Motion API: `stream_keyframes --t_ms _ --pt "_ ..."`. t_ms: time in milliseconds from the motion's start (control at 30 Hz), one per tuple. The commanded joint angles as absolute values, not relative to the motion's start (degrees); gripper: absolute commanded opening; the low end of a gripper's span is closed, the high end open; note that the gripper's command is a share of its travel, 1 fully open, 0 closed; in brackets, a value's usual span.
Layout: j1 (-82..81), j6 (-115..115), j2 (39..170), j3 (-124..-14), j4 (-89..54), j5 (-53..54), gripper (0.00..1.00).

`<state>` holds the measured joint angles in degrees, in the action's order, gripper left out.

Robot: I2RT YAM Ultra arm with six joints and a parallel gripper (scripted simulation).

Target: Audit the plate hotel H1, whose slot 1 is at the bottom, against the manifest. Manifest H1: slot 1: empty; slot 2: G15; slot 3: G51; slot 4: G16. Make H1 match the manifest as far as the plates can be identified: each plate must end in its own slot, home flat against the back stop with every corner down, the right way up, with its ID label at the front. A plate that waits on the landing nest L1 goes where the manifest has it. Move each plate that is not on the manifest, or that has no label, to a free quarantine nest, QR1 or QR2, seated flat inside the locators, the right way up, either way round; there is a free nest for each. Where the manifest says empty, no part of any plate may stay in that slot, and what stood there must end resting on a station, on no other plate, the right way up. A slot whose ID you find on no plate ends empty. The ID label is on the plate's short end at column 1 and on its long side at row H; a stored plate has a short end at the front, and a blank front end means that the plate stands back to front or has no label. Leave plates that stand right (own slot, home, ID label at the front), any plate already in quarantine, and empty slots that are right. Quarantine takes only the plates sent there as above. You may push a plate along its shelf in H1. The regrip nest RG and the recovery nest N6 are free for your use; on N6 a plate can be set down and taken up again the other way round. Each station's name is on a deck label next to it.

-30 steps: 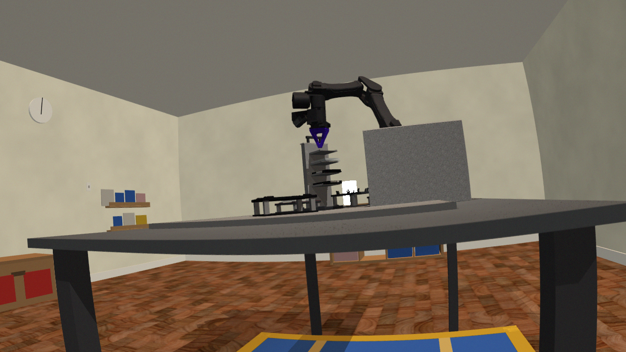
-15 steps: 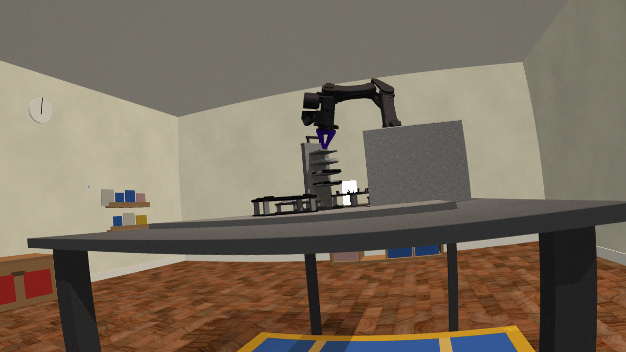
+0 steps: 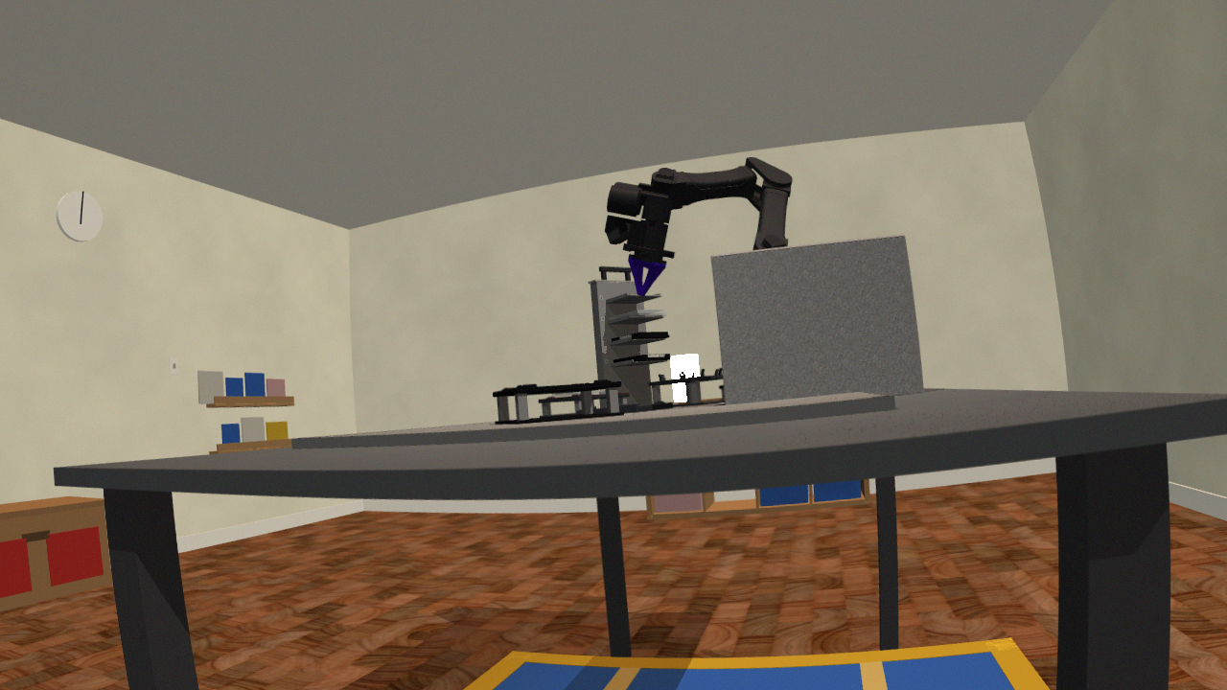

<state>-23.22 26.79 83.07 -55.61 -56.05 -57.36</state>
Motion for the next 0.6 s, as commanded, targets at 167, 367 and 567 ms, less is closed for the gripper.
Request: stream_keyframes --t_ms 167,367,567 --pt "-24.86 27.54 80.76 -51.67 -47.59 -62.33 0.00" --pt "-25.95 27.41 78.84 -47.09 -40.23 -65.87 0.00" --pt "-26.62 26.70 77.70 -43.94 -34.55 -68.26 0.00"
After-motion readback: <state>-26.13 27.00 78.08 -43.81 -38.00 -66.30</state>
